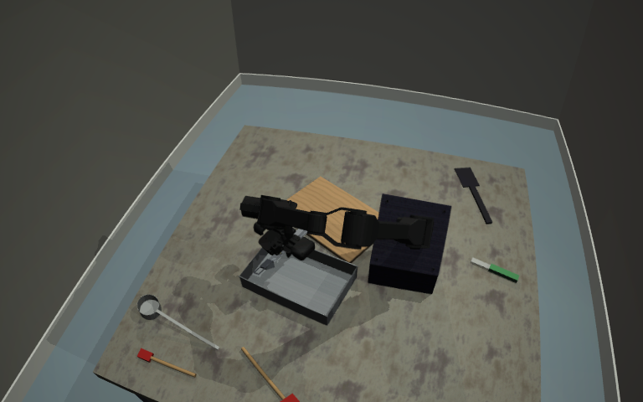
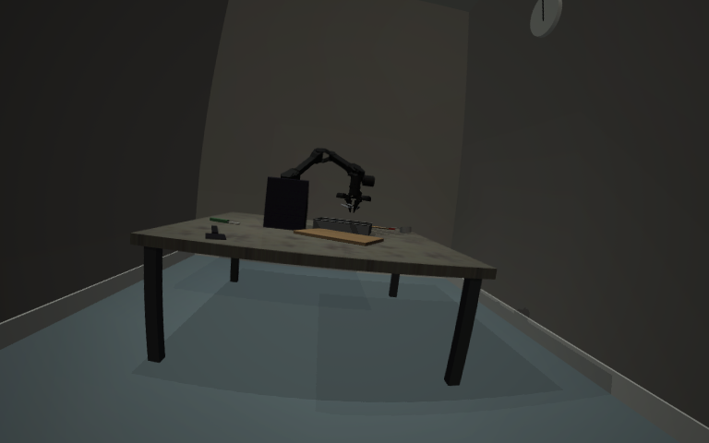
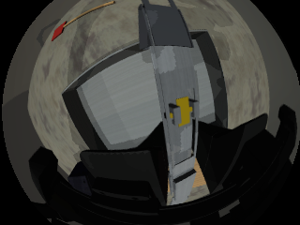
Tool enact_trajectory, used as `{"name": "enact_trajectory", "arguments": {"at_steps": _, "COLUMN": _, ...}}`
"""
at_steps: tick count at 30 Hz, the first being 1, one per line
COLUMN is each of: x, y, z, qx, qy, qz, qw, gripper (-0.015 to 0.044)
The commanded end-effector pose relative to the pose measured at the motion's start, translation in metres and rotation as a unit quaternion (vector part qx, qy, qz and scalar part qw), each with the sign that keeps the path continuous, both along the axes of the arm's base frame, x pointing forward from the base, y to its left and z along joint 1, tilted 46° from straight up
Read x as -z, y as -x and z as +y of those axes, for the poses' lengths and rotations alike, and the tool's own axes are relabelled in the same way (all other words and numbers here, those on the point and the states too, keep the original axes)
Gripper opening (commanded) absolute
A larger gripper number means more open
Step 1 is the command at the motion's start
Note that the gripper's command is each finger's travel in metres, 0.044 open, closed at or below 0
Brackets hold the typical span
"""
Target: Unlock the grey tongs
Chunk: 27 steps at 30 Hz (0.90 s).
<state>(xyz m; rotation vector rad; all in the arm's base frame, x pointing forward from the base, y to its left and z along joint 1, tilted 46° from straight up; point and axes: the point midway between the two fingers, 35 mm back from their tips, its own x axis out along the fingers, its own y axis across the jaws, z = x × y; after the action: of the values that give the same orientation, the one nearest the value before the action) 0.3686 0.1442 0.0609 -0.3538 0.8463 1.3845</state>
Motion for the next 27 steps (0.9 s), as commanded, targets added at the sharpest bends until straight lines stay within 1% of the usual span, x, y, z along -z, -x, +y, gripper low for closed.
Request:
{"name": "enact_trajectory", "arguments": {"at_steps": 1, "x": 0.015, "y": -0.010, "z": -0.033, "qx": 0.065, "qy": 0.009, "qz": 0.058, "qw": 0.996, "gripper": -0.0150}}
{"name": "enact_trajectory", "arguments": {"at_steps": 7, "x": 0.036, "y": -0.014, "z": -0.073, "qx": 0.142, "qy": 0.013, "qz": 0.136, "qw": 0.980, "gripper": -0.0150}}
{"name": "enact_trajectory", "arguments": {"at_steps": 14, "x": 0.060, "y": -0.012, "z": -0.119, "qx": 0.233, "qy": 0.011, "qz": 0.232, "qw": 0.944, "gripper": -0.0150}}
{"name": "enact_trajectory", "arguments": {"at_steps": 17, "x": 0.064, "y": -0.011, "z": -0.128, "qx": 0.250, "qy": 0.009, "qz": 0.251, "qw": 0.935, "gripper": -0.0150}}
{"name": "enact_trajectory", "arguments": {"at_steps": 23, "x": 0.065, "y": -0.011, "z": -0.130, "qx": 0.254, "qy": 0.010, "qz": 0.255, "qw": 0.933, "gripper": -0.0150}}
{"name": "enact_trajectory", "arguments": {"at_steps": 27, "x": 0.079, "y": -0.008, "z": -0.145, "qx": 0.291, "qy": 0.014, "qz": 0.290, "qw": 0.912, "gripper": -0.0150}}
